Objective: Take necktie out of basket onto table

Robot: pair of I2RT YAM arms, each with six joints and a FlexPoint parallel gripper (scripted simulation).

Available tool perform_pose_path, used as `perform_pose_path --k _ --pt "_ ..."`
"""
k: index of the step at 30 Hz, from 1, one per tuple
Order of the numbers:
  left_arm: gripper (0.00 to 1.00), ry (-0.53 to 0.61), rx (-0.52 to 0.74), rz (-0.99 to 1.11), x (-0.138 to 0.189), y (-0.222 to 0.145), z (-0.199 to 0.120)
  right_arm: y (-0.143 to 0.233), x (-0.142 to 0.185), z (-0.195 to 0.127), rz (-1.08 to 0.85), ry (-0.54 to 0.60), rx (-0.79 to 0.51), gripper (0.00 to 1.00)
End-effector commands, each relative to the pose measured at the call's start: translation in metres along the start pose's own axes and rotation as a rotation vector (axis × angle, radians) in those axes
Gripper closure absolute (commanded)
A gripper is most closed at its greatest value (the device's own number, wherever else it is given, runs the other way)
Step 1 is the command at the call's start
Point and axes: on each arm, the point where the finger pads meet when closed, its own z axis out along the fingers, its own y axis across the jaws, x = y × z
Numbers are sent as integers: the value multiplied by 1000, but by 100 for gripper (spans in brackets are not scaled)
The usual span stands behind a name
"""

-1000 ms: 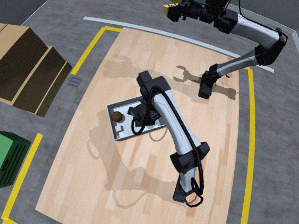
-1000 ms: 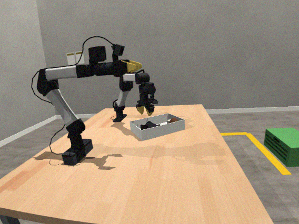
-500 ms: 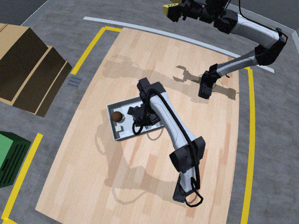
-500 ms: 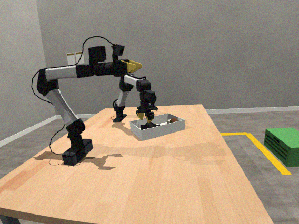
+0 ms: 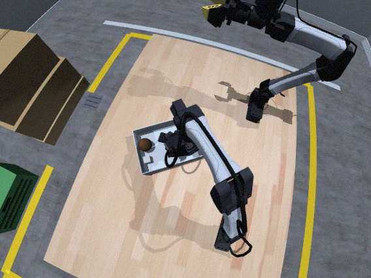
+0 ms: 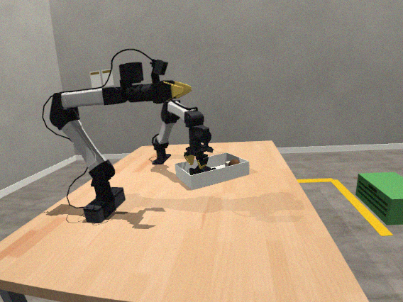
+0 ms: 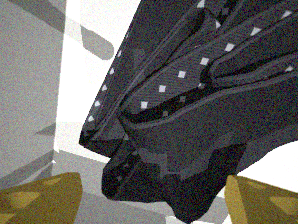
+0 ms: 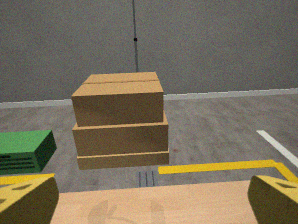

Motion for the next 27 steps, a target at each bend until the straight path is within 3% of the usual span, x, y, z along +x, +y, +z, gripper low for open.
perform_pose_path --k 1,27 --pt "24 15 71 -3 4 -8 -11 0 0 0 0 0 0 0" --pt "24 15 72 -3 5 -11 19 0 0 0 0 0 0 0"
